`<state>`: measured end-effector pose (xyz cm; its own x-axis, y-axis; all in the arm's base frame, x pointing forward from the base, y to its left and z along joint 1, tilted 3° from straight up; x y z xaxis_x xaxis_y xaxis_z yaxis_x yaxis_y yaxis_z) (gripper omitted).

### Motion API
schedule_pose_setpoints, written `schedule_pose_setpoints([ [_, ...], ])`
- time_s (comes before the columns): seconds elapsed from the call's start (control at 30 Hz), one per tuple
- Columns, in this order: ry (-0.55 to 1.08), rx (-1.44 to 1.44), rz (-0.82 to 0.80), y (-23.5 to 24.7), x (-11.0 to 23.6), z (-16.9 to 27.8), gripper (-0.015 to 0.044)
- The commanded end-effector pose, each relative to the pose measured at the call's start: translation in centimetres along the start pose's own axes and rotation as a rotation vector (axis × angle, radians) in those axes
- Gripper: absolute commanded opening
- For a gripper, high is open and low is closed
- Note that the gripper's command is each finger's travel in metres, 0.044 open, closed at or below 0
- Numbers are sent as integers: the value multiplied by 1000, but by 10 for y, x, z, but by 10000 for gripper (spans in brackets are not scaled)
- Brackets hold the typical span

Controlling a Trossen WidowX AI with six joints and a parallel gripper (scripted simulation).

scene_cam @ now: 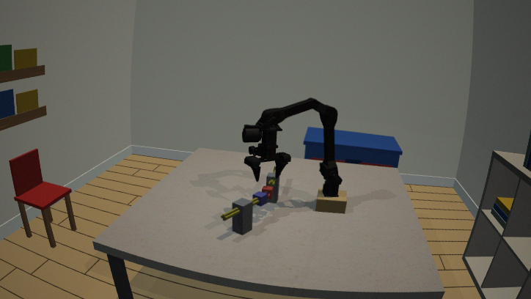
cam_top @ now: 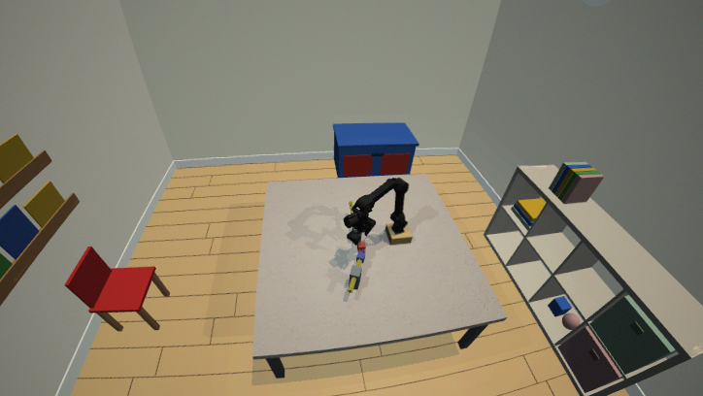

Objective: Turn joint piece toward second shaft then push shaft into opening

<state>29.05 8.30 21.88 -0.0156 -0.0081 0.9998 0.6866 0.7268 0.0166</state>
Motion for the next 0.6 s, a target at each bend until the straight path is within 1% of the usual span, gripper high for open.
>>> schedule_pose_setpoints([
  [0.0, -12, 150, 2, 2, 15, 1, 440],
  [0.57, -16, 734, 38, 0, 66, 8, 440],
])
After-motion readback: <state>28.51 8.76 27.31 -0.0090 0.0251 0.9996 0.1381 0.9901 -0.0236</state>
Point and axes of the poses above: the point midway between the two fingers, 35 mm back from their tips, its own x axis back along the fingers, its own y axis across the jaws, z = x × y, the point moved 9 cm from there along x, back along the fingers, and after that the axes turned 15 degrees about x, right-handed, at the moved point
